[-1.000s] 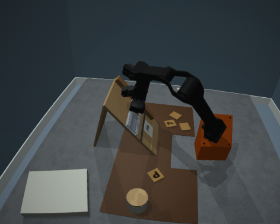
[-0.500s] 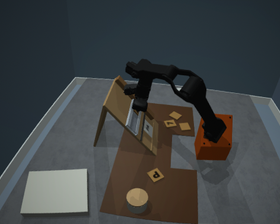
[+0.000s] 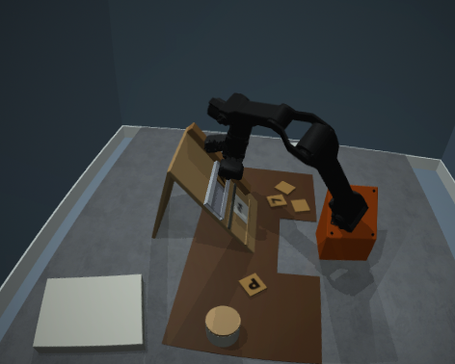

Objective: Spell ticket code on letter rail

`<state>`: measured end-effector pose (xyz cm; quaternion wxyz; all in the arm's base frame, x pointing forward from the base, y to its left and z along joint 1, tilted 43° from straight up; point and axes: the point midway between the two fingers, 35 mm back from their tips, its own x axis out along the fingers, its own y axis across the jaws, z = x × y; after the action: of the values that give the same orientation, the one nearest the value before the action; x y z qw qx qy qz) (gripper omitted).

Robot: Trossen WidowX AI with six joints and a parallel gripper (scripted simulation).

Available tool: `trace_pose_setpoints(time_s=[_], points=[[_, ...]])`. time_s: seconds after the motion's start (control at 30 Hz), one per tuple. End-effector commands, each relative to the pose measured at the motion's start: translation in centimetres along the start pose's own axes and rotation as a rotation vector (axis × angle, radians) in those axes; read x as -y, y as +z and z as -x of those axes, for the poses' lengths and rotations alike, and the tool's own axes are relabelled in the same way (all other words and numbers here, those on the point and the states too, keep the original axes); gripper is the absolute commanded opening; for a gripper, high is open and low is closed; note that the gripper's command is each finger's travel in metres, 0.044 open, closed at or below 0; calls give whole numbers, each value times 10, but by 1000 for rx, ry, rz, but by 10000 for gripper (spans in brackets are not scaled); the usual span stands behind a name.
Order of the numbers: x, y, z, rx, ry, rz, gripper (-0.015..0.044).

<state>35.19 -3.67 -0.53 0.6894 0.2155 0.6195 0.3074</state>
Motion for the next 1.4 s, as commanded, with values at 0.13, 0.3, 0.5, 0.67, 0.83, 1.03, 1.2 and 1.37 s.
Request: trace_pose_setpoints(time_s=[0.13, 0.3, 0.5, 0.67, 0.83, 1.03, 1.2, 1.37], points=[[-10, -11, 36, 94, 19, 370, 157], [-23, -26, 74, 211, -13, 781, 289], [-39, -45, 112, 333, -111, 1189, 440], [-48, -55, 129, 386, -190, 1397, 440], [-58, -65, 145, 426, -283, 1590, 440], [-58, -65, 145, 428, -287, 1597, 440], [-58, -65, 145, 428, -287, 1597, 440], [-58, -65, 145, 428, -287, 1597, 440]])
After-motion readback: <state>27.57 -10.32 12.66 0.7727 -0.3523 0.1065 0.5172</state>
